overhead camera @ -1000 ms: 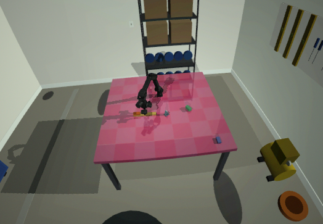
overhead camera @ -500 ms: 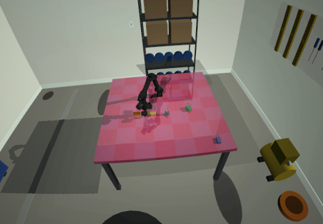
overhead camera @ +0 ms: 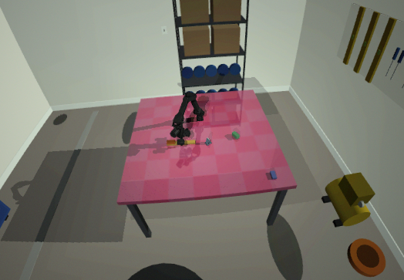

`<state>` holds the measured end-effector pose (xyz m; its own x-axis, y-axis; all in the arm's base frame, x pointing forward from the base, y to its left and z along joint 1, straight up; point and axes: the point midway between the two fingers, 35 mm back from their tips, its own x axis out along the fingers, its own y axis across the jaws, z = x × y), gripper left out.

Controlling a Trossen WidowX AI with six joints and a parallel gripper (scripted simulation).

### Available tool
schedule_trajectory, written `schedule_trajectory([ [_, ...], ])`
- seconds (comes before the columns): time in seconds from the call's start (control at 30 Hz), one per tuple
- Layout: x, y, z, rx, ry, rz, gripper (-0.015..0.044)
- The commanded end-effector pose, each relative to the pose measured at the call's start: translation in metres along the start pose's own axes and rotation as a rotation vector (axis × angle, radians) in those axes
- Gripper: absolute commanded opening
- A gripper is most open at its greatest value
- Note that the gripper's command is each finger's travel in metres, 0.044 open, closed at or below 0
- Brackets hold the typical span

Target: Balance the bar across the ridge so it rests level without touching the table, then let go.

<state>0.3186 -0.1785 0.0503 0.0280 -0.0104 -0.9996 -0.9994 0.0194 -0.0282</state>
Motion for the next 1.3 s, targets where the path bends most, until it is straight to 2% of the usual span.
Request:
schedule_trajectory([
  [0.0, 0.000, 0.000, 0.000, 0.000, 0.000, 0.000, 0.0236],
  [0.13, 0.000, 0.000, 0.000, 0.000, 0.000, 0.000, 0.0131],
  [0.37, 0.000, 0.000, 0.000, 0.000, 0.000, 0.000, 0.0085],
  [0.47, -0.004, -0.001, 0.000, 0.000, 0.000, 0.000, 0.0006],
  [1.27, -0.065, -0.004, -0.002, -0.002, 0.003, 0.001, 0.0000],
])
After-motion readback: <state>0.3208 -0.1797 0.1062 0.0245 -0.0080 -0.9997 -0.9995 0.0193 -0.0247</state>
